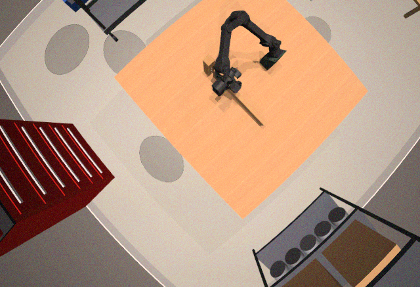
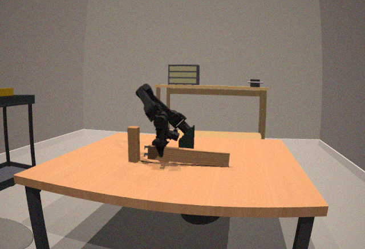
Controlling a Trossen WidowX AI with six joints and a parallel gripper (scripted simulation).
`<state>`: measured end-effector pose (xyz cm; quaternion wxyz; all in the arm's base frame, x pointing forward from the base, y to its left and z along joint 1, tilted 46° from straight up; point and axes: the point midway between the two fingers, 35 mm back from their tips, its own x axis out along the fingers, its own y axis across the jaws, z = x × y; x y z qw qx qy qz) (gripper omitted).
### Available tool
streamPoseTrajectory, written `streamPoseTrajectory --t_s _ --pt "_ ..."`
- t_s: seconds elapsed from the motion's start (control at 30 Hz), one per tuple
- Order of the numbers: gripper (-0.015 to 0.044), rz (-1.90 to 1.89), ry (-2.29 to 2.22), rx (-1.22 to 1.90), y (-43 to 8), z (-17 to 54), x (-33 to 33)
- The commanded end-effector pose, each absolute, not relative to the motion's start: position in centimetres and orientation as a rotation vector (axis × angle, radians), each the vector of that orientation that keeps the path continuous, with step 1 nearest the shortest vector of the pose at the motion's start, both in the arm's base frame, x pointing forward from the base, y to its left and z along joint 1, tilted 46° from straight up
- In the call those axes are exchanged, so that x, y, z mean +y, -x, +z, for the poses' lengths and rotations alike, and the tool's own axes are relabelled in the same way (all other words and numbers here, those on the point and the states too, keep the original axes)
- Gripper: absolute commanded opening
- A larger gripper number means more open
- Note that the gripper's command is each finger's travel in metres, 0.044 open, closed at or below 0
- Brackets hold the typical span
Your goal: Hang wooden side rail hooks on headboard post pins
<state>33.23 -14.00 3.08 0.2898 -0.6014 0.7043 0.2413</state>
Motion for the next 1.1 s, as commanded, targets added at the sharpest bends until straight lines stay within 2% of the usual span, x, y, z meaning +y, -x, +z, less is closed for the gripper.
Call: streamPoseTrajectory --t_s 0.0,1.07 --pt "0.0 0.642 1.609 1.869 -33.44 3.26 -13.63" --pt "0.0 0.642 1.609 1.868 -33.49 3.63 -13.25"
